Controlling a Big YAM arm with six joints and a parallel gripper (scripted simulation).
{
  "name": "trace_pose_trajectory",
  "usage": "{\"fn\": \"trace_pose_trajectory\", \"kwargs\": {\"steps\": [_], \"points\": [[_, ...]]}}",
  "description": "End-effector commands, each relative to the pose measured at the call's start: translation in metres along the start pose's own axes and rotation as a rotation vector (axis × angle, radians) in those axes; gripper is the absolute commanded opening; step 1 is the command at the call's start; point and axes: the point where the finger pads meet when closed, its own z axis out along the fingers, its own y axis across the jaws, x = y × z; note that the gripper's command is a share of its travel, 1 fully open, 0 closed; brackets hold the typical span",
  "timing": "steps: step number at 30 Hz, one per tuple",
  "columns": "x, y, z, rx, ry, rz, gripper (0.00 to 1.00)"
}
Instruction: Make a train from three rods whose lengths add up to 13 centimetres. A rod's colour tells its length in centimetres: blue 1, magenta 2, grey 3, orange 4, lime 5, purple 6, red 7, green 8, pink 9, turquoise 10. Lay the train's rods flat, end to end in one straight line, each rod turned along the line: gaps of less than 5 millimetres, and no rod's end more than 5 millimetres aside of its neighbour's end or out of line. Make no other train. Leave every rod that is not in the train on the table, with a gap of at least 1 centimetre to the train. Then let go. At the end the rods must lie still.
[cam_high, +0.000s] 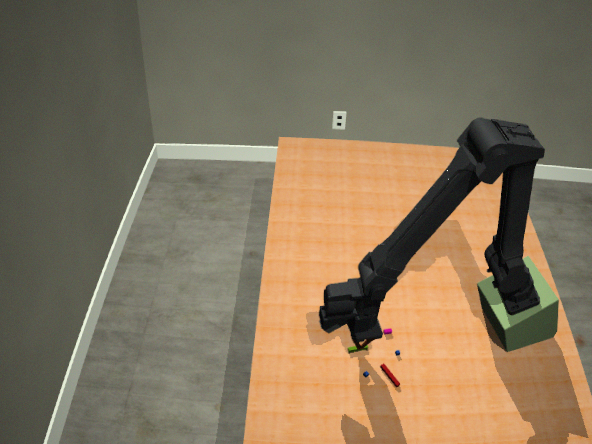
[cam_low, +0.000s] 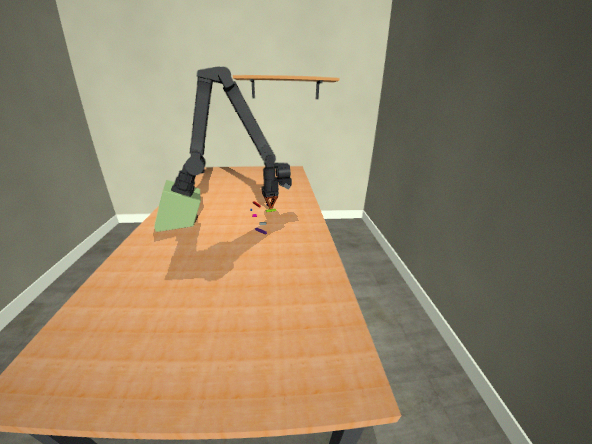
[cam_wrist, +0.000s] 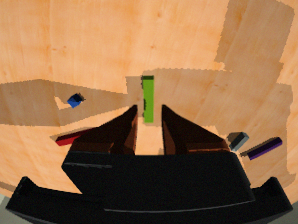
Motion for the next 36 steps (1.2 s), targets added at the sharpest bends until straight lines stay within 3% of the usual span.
{"fn": "trace_pose_trajectory", "kwargs": {"steps": [1, 36], "points": [[-0.0007, 0.0064, -0.0068, -0.002, -0.028, -0.006, 0.23], [0.0047, 0.0067, -0.0027, -0.003, -0.011, -0.007, 0.23]]}}
